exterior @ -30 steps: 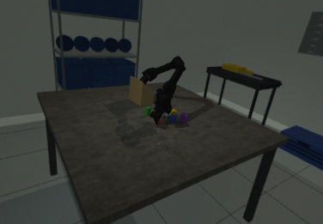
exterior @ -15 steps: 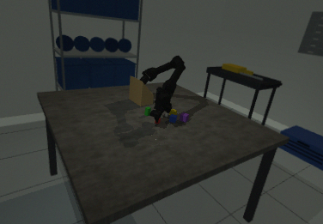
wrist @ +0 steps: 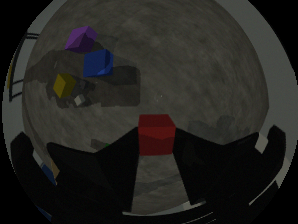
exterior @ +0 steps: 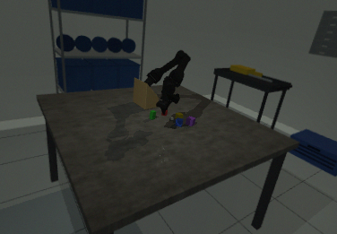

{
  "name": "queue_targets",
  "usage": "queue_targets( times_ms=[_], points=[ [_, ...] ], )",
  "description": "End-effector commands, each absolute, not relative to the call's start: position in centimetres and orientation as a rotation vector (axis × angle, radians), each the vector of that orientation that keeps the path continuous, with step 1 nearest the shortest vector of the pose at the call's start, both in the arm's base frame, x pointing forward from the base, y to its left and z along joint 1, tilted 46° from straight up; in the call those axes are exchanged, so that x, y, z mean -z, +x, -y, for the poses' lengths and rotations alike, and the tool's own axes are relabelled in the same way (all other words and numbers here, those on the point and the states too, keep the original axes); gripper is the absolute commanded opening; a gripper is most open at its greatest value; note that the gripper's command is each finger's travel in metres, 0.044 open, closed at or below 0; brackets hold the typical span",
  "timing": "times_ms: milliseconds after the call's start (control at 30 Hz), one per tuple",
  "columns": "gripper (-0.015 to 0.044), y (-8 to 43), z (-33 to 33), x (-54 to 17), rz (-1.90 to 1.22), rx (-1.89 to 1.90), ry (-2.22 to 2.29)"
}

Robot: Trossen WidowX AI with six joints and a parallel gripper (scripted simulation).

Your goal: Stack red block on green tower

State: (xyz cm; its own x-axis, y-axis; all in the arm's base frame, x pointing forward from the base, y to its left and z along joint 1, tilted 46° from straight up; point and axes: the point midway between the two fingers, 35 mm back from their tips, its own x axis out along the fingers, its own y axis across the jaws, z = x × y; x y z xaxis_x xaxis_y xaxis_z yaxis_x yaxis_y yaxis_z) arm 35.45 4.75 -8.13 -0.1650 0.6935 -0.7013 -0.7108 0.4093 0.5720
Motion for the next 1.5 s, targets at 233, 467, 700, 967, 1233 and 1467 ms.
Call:
queue_targets(
  times_ms=[233, 467, 700, 967, 1233, 1467],
  points=[
    [0.0, 36.0, -2.9, 6.3, -1.217, -1.235, -0.028],
    [0.0, 34.4, -2.2, 6.2, -1.219, -1.234, -0.03],
    [0.0, 31.8, -1.3, 6.1, -1.222, -1.232, -0.03],
    [0.0, 28.7, -0.6, 5.9, -1.225, -1.231, -0.03],
    [0.0, 25.4, -0.3, 5.7, -1.226, -1.232, -0.028],
    [0.0, 22.5, -0.3, 5.6, -1.227, -1.235, -0.025]
  ],
)
